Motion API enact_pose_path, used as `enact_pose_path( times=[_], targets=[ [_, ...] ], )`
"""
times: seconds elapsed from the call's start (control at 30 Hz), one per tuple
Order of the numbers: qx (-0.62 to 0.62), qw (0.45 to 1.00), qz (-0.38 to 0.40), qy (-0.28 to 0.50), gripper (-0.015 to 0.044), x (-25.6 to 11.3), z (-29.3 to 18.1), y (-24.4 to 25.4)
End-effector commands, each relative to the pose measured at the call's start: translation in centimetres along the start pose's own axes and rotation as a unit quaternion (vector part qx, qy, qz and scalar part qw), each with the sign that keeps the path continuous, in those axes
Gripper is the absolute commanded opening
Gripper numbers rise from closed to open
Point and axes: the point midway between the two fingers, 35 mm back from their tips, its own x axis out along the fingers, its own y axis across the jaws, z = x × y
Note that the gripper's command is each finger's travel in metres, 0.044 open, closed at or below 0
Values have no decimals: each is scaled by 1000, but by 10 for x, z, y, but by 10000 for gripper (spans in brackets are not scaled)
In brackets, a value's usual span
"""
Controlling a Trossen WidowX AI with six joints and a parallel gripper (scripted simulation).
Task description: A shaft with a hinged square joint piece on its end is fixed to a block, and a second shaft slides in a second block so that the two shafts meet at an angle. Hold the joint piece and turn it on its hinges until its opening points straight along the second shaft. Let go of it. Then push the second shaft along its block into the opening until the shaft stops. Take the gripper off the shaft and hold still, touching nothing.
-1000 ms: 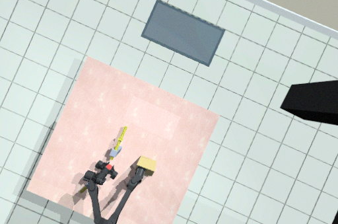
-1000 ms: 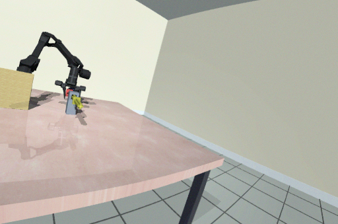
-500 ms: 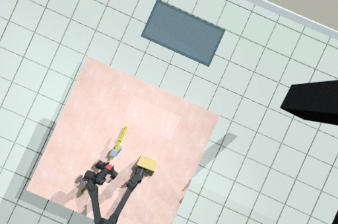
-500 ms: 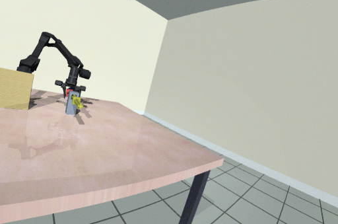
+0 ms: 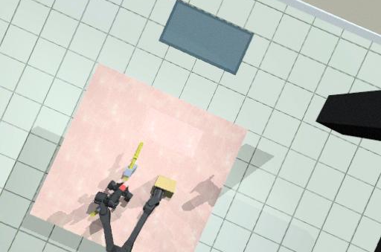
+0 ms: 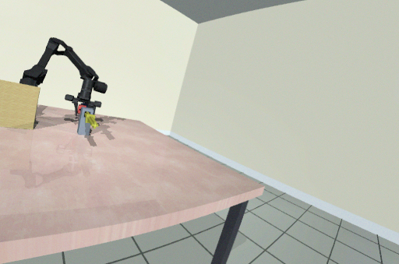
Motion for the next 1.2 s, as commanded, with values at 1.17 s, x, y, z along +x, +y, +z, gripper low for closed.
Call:
enact_pose_path(
  times=[1.17],
  targets=[
    [-4, 1000, -1, 3, 0, 0, 0, -1]
  ],
)
